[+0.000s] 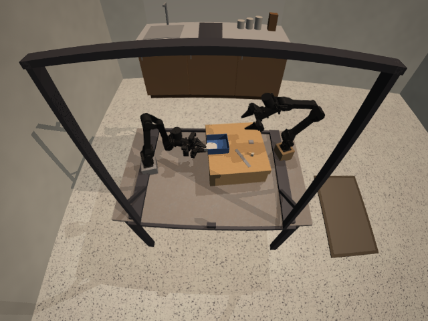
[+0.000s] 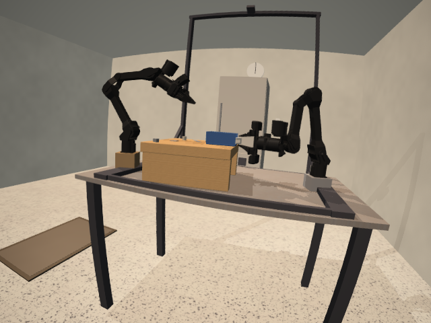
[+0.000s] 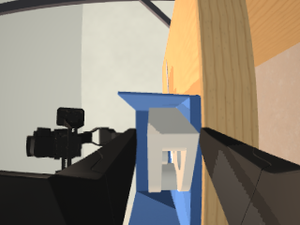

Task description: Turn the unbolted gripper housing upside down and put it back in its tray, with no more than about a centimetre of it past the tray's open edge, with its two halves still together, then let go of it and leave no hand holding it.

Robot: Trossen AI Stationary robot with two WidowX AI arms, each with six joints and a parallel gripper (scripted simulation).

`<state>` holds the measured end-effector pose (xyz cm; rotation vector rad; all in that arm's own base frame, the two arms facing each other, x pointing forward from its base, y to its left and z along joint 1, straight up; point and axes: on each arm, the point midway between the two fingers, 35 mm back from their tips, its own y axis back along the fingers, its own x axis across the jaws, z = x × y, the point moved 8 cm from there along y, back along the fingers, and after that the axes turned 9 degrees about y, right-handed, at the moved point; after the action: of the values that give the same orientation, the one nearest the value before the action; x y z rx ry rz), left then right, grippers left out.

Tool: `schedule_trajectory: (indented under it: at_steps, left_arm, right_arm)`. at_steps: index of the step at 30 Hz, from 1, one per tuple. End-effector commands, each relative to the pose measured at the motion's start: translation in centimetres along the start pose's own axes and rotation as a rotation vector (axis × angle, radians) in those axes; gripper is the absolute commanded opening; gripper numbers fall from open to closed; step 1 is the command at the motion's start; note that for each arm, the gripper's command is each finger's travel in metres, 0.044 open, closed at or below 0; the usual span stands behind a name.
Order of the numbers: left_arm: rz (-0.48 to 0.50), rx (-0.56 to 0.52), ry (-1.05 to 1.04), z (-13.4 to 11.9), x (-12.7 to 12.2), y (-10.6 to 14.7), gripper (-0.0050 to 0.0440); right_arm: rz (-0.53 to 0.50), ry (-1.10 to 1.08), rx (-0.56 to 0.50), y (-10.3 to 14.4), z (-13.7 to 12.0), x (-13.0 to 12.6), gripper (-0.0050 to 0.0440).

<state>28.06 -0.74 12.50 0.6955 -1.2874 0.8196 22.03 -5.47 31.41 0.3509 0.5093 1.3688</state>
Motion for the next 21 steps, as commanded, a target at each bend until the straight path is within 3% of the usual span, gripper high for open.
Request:
schedule_trajectory:
  at_steps: [1,8,21]
  left_arm:
    - [0.013,-0.001,-0.015,-0.12,0.39,-0.35,0.0165]
    - [0.013,-0.001,-0.015,-0.12,0.39,-0.35,0.0119]
    - [0.013,-0.004,-0.011,-0.07,0.54,-0.32,0.0119]
  right_arm:
    - [0.0,-0.005,-0.02,0.38,0.38,-0.04,0.044]
    - [0.0,-0.005,-0.02,0.38,0.38,-0.04,0.044]
    - [0.0,-0.005,-0.02,0.38,0.38,-0.04,0.044]
